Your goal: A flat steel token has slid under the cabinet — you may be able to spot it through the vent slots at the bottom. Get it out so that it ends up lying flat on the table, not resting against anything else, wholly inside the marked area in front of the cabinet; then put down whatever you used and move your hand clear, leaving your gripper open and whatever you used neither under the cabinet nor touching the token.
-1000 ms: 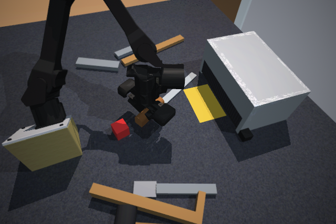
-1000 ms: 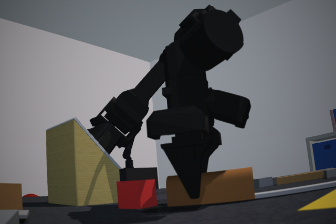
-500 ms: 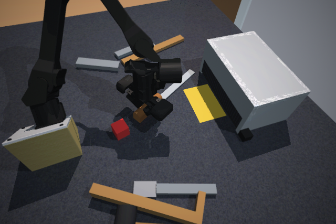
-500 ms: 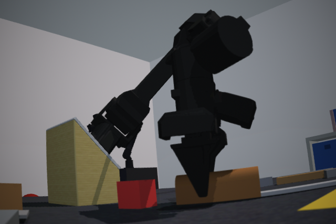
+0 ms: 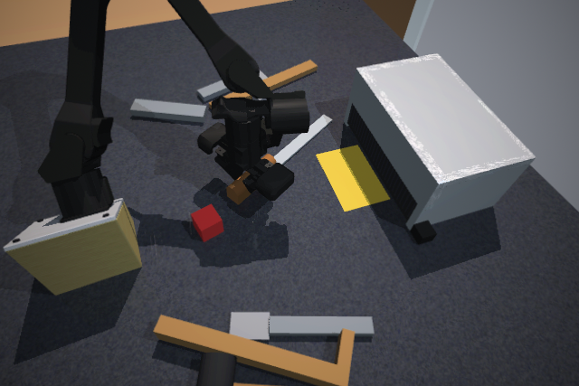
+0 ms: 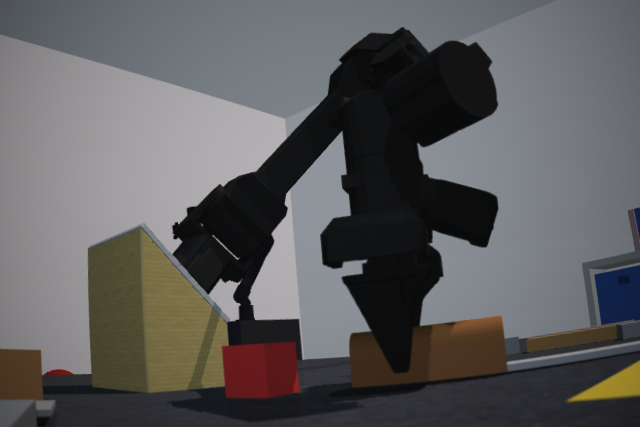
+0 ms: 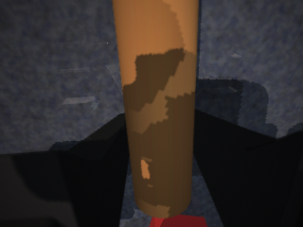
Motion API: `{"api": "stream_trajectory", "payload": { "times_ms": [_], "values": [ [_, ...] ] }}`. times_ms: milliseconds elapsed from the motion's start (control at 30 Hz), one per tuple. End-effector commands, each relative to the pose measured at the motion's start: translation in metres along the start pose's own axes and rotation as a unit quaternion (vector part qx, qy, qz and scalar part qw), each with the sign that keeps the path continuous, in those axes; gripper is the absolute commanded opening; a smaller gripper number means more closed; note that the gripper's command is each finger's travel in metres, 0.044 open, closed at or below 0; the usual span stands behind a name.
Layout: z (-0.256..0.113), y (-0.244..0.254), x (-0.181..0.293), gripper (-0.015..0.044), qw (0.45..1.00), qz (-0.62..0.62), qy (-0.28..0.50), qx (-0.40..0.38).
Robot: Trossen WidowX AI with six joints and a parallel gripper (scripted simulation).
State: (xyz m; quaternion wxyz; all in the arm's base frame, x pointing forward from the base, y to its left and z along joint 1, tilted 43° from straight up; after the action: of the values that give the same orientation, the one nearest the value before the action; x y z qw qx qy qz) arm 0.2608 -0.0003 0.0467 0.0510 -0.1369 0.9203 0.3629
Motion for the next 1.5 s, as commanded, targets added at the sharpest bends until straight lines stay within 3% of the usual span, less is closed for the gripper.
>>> {"api": "stream_trajectory", "payload": {
  "times_ms": [0, 1467],
  "values": [
    [-0.001, 0.006, -0.001, 0.0000, 1.000, -0.003, -0.001, 0.001],
    [-0.001, 0.061, -0.014, 0.0000, 1.000, -0.003, -0.002, -0.001]
  ]
}}
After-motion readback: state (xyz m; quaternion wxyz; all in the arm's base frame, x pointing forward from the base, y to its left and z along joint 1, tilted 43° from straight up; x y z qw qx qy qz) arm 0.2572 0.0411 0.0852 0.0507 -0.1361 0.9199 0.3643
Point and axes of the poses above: the point midway between the two fingers, 35 mm back from their tips, its own z axis out along the fingers, its own y axis across the jaws, x = y × z, the point moved 9 cm from there along -z, back along the fingers, and after that the axes turned 13 degrees about z, right-handed, at the moved point
